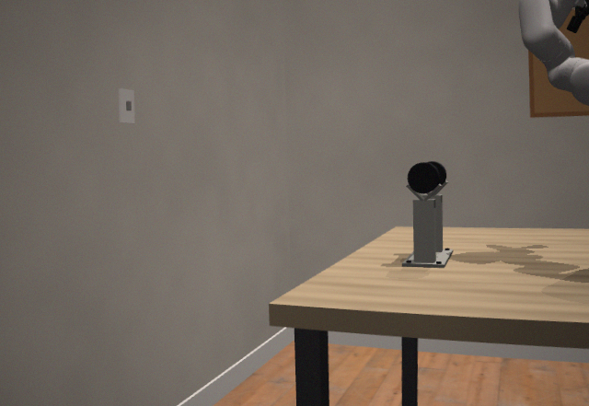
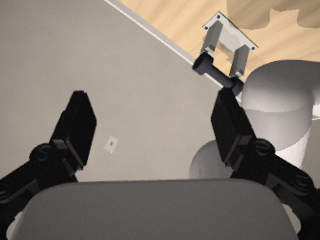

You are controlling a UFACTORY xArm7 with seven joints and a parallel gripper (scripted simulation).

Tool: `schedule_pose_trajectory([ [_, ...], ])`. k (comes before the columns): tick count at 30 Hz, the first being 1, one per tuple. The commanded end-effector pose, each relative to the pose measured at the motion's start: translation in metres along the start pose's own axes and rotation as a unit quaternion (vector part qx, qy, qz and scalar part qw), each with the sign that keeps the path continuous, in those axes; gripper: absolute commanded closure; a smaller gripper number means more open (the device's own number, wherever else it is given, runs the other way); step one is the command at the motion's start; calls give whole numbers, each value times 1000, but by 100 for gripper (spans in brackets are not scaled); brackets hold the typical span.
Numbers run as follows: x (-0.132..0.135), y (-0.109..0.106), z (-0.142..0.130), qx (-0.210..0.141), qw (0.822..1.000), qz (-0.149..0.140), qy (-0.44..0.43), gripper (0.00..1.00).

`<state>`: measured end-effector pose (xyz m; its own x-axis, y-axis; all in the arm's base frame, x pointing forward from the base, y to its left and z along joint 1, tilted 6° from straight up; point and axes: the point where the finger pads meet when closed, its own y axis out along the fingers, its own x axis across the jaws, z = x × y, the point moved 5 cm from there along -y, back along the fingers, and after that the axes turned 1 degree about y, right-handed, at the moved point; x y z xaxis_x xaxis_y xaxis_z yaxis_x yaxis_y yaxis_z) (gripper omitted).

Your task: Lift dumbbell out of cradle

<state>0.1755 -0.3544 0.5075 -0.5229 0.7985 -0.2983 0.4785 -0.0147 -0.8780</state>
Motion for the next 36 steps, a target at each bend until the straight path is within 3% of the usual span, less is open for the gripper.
schedule_pose_trajectory([
  [1,-19,54,-41,4,997,-48,-58,0],
  [4,-21,59,-44,4,997,-48,-58,0],
  [5,-25,96,-74,6,993,-74,-95,0],
  [8,-25,96,-75,6,993,-74,-95,0],
  [9,-24,133,-105,8,986,-98,-133,0],
  [13,-24,133,-105,8,986,-98,-133,0],
  [14,-18,168,-136,11,978,-120,-170,0],
  [17,-18,168,-136,11,978,-120,-170,0],
  [18,-8,200,-165,14,968,-141,-205,0],
  [20,-8,200,-165,14,968,-141,-205,0],
  [21,4,226,-189,17,958,-159,-239,0],
  [23,6,231,-193,17,958,-159,-239,0],
  [24,21,257,-217,20,946,-175,-272,0],
  [26,22,259,-219,20,946,-175,-272,0],
  [27,40,283,-242,23,934,-190,-302,0],
  [30,40,283,-242,23,934,-190,-302,0],
  [31,58,306,-262,26,922,-202,-330,0],
  [32,58,306,-262,26,922,-202,-330,0],
  [33,77,325,-280,29,910,-213,-355,0],
  [35,77,325,-280,29,910,-213,-355,0],
  [36,96,341,-295,32,899,-222,-377,0],
])
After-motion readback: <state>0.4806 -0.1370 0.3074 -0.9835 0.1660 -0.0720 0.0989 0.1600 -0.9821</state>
